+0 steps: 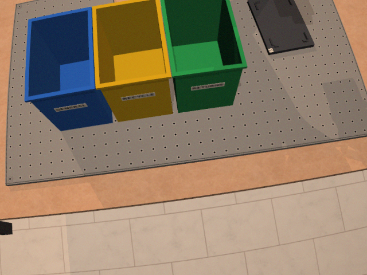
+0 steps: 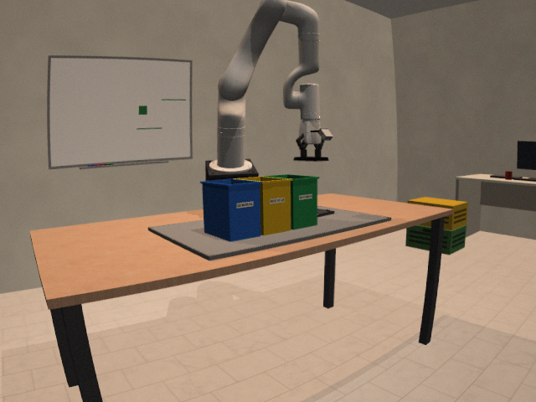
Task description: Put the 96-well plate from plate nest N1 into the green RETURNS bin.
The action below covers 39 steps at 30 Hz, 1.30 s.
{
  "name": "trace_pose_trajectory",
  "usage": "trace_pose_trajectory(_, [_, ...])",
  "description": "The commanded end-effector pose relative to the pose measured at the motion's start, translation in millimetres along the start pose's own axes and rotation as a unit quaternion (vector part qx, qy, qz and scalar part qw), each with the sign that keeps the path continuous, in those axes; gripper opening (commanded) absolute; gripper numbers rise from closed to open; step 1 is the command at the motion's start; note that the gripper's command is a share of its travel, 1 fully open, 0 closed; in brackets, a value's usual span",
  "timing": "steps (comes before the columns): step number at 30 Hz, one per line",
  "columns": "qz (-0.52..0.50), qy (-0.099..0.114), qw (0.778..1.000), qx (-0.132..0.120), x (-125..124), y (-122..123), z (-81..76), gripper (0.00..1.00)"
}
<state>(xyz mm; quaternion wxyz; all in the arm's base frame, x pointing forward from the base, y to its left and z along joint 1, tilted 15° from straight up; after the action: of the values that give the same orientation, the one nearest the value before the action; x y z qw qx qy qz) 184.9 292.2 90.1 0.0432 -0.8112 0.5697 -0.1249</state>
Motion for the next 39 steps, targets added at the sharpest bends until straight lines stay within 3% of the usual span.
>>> trace_pose_trajectory(1, [0.028, -0.001, 1.000, 0.001, 12, -4, 0.2, 0.00])
trace_pose_trajectory(39, [0.028, -0.001, 1.000, 0.001, 121, -37, 4.6, 0.00])
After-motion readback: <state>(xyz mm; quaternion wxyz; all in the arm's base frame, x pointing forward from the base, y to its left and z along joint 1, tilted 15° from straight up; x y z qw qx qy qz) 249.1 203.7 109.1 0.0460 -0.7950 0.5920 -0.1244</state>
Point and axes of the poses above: the point where the finger pads meet when closed, its own z axis out along the fingers, its own x axis across the jaws, y = z × x, the point moved 2 cm from there along -z, back along the fingers, and after that the axes turned 7 degrees about -z, right-handed, at the moved point
